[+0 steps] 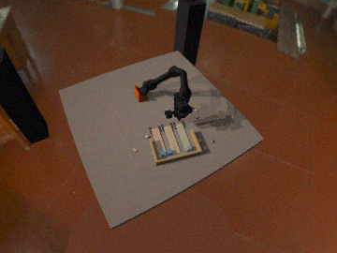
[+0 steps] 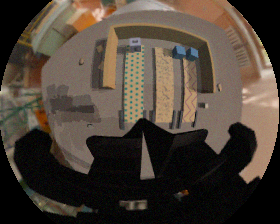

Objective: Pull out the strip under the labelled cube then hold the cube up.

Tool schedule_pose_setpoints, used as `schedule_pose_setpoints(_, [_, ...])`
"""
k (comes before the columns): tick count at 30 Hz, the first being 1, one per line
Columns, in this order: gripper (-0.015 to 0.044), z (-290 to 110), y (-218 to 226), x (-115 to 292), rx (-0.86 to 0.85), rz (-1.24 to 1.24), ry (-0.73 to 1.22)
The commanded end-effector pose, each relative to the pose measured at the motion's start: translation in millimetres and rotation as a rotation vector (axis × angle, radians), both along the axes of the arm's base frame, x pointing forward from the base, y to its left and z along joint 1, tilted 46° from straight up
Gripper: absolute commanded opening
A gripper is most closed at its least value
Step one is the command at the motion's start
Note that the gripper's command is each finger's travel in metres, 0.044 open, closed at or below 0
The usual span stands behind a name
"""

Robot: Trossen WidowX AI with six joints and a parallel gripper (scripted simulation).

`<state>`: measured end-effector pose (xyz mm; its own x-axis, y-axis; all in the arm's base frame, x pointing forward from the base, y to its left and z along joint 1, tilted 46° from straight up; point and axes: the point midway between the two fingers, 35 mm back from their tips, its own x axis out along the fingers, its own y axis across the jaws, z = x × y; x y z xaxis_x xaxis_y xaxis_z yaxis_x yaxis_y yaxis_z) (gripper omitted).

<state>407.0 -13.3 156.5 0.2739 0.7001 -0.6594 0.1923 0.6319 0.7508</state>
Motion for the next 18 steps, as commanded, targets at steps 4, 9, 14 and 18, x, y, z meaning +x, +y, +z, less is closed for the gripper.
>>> schedule_pose_setpoints(4, [0.0000, 1.6, 37.0, 1.7, -0.023, 0.120, 0.145])
schedule_pose_setpoints(9, [0.0000, 0.1, 38.5, 2.2, -0.023, 0.120, 0.145])
schedule_pose_setpoints(14, [0.0000, -5.7, 43.9, 3.8, -0.024, 0.120, 0.145])
schedule_pose_setpoints(18, [0.0000, -10.3, 48.4, 4.9, -0.024, 0.120, 0.145])
